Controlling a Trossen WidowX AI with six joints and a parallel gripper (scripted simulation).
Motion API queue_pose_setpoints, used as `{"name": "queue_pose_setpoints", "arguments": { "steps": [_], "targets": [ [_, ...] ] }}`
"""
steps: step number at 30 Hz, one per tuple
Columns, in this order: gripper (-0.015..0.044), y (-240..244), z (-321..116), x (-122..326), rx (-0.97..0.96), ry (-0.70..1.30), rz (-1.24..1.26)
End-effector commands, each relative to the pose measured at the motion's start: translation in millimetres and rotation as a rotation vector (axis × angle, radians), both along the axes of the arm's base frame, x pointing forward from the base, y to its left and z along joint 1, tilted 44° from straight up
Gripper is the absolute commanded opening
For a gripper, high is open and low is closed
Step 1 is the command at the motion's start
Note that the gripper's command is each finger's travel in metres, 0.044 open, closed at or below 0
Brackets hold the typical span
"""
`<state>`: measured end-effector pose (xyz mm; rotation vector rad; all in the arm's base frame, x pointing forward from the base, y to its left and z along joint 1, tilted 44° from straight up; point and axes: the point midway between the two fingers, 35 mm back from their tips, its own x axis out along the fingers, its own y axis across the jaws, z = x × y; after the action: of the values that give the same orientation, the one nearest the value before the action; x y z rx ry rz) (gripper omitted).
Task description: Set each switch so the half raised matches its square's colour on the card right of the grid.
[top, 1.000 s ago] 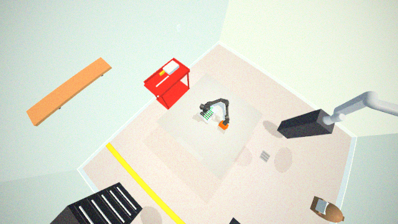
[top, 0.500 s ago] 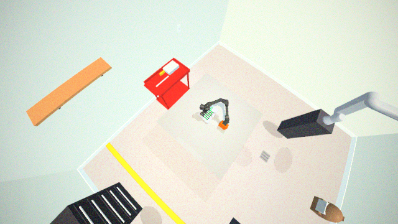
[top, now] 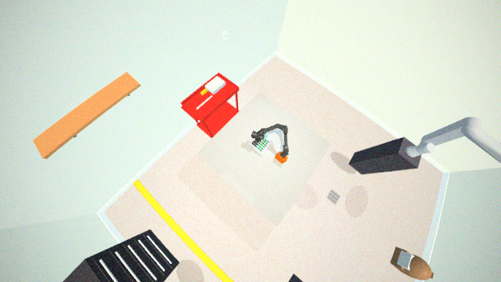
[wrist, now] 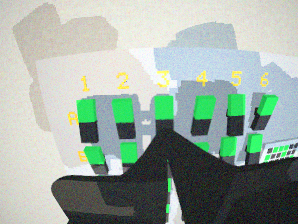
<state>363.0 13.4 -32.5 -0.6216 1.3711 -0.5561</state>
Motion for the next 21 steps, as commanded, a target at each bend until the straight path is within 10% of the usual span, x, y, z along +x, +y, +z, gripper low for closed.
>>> {"name": "queue_pose_setpoints", "arguments": {
  "steps": [1,21],
  "targets": [
    [0.0000,-0.6,-0.4,0.3,-0.003,0.001,0.004],
    [0.0000,-2.4,-2.3,0.6,-0.003,0.001,0.004]
  ]
}}
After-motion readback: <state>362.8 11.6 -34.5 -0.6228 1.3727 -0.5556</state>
